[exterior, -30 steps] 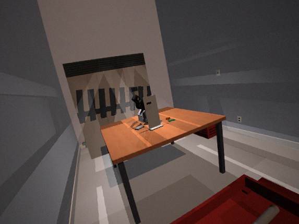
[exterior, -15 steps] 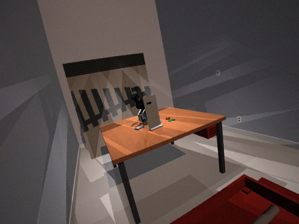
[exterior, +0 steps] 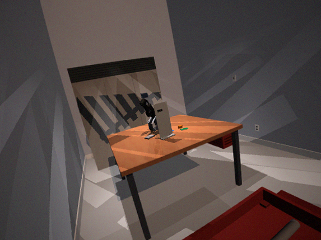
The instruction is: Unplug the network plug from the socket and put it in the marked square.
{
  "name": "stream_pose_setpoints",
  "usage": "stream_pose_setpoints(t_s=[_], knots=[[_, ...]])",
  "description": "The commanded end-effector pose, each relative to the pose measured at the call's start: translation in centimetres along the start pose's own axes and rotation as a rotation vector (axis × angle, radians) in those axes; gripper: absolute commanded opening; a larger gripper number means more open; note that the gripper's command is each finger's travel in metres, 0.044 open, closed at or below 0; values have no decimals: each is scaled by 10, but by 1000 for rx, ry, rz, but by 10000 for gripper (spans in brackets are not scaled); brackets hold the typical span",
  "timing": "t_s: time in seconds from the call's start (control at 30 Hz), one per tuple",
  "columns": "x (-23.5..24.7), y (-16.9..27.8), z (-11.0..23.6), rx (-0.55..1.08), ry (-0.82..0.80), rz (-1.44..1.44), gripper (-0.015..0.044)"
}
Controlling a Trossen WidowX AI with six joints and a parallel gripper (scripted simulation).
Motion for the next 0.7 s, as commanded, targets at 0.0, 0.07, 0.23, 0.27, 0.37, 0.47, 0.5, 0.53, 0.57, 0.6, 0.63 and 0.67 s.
stream_pose_setpoints(t_s=[0.0, 0.07, 0.23, 0.27, 0.37, 0.47, 0.5, 0.53, 0.57, 0.6, 0.63, 0.67], knots=[[5, -1, 2, -4, -7, -10, 156], [6, 0, 3, -4, -7, -11, 156], [8, 0, 5, -2, -6, -11, 156], [9, 0, 5, -2, -6, -11, 156], [10, 1, 7, -1, -5, -12, 156], [11, 1, 8, 0, -5, -12, 156], [12, 1, 8, 0, -5, -12, 156], [12, 1, 9, 0, -5, -12, 156], [13, 1, 9, 0, -4, -12, 156], [13, 1, 10, 1, -4, -12, 156], [13, 2, 10, 1, -4, -13, 156], [14, 2, 11, 1, -4, -13, 156]])
Point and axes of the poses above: the point midway between the two fingers, 35 mm back from their tips, its own z axis back along the fingers, its own x axis across the jaws, y = z × x, the point moved 2 cm from there along z, back along the fingers, and after that the axes turned 1 degree about -z, right-handed, at the moved point
